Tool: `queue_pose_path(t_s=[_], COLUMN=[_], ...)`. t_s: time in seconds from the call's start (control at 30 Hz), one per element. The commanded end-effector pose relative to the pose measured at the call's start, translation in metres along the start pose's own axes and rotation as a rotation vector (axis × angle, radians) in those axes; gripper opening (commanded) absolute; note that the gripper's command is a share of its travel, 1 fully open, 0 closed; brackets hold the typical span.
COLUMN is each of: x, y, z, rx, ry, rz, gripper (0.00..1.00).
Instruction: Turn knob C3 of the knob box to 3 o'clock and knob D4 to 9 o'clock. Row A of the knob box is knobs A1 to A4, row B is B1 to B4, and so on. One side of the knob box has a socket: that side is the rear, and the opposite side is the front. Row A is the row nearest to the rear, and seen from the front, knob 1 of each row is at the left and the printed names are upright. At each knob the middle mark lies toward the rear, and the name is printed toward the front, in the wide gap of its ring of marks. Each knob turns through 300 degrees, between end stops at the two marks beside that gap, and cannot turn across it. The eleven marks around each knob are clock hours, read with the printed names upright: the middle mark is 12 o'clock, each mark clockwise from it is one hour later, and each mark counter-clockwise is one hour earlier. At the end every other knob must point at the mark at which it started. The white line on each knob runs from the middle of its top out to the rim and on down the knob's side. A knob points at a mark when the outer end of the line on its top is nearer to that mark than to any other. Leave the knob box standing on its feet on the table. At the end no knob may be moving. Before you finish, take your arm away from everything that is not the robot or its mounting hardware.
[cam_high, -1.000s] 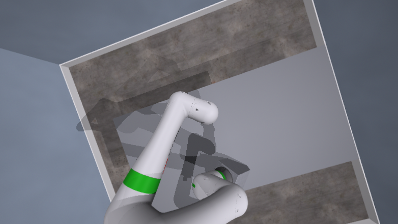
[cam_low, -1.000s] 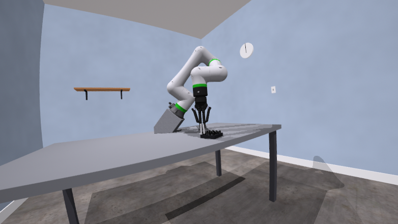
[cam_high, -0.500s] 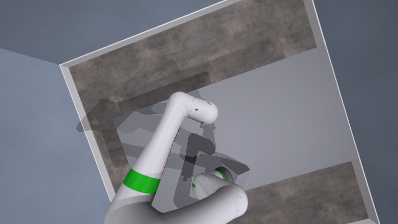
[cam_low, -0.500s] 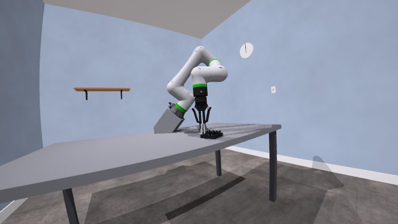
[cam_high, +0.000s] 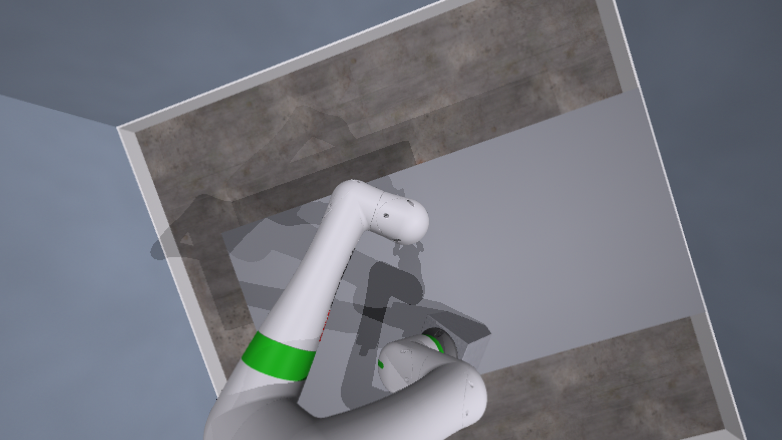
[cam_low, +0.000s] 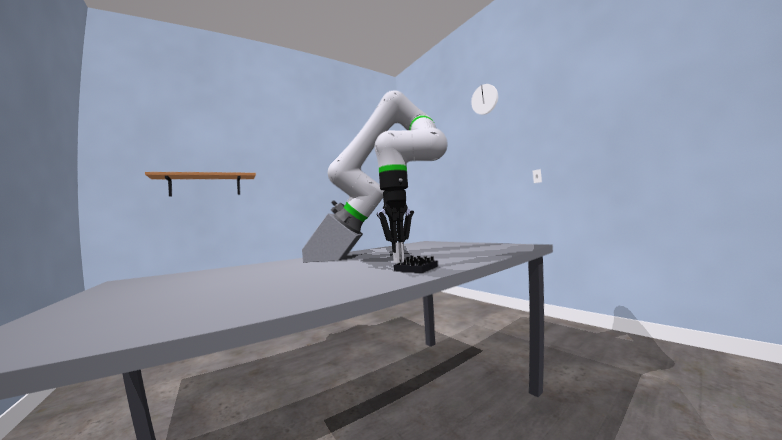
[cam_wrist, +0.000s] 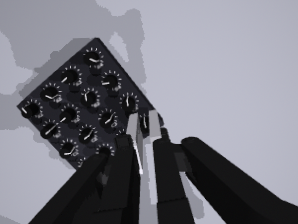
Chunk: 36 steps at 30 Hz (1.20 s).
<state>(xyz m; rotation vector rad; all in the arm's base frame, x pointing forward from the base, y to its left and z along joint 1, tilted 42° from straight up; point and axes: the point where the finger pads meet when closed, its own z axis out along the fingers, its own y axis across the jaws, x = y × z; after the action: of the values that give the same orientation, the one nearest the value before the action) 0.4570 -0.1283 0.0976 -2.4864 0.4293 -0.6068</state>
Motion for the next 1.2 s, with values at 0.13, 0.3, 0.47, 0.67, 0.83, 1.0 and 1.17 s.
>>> queue_pose_path(t_s=[0.13, 0.3, 0.47, 0.67, 0.83, 1.0, 1.17], x=[0.0001, 0.0001, 0.0001, 0.0001, 0.0001, 0.0001, 0.0001], y=[0.0002, 0.0002, 0.0002, 0.0002, 0.0002, 0.0002, 0.0002], z=[-0.0002, -0.0002, -0.0002, -0.0002, -0.0002, -0.0002, -0.0002], rx=[0.006, 0.006, 0.006, 0.005, 0.005, 0.005, 0.005], ry=[0.003, 0.003, 0.004, 0.004, 0.004, 0.004, 0.004], rz=[-0.151, -0.252, -0.337, -0.393, -0.447, -0.483, -0.497], gripper=[0.05, 0.05, 0.05, 0.05, 0.05, 0.05, 0.05])
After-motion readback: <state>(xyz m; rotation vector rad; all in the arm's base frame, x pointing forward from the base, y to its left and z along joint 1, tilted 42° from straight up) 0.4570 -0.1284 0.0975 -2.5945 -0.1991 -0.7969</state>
